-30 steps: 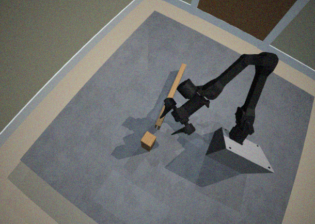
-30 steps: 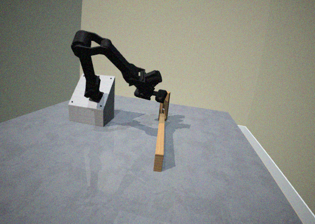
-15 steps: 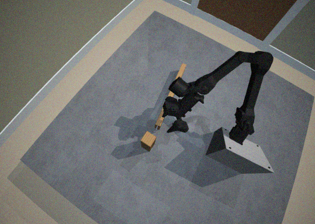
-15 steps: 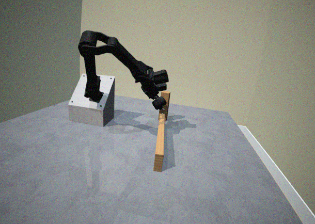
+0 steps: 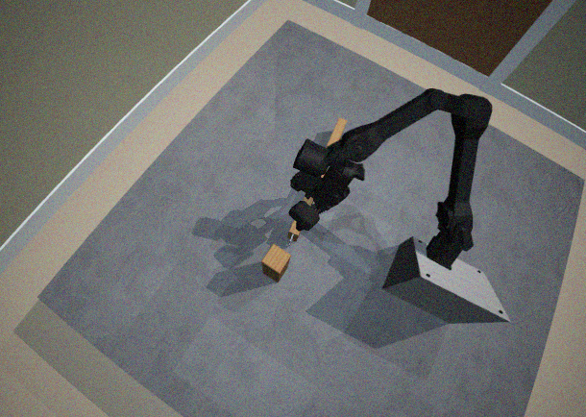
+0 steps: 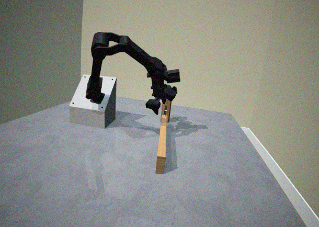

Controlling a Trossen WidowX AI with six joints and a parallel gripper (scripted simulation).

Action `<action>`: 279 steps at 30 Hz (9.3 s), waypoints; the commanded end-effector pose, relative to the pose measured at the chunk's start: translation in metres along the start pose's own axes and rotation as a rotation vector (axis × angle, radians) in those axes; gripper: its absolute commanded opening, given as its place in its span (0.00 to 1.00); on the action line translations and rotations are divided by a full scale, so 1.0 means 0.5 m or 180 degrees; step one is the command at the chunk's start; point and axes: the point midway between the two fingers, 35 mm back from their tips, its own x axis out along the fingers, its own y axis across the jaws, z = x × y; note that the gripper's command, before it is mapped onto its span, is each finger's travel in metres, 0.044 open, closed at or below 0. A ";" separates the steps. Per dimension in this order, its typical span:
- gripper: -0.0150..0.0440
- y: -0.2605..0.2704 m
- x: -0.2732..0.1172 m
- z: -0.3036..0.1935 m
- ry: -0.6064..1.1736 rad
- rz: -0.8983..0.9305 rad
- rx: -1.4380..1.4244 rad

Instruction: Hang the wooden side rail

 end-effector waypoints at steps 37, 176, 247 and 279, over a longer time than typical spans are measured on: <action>1.00 -0.088 0.011 0.091 -0.0839 -0.1219 0.3756; 0.25 -0.155 0.128 0.049 -0.0953 -0.1177 0.4243; 0.25 -0.145 0.107 0.049 -0.0952 -0.1176 0.4243; 0.25 -0.140 0.097 0.049 -0.0951 -0.1176 0.4243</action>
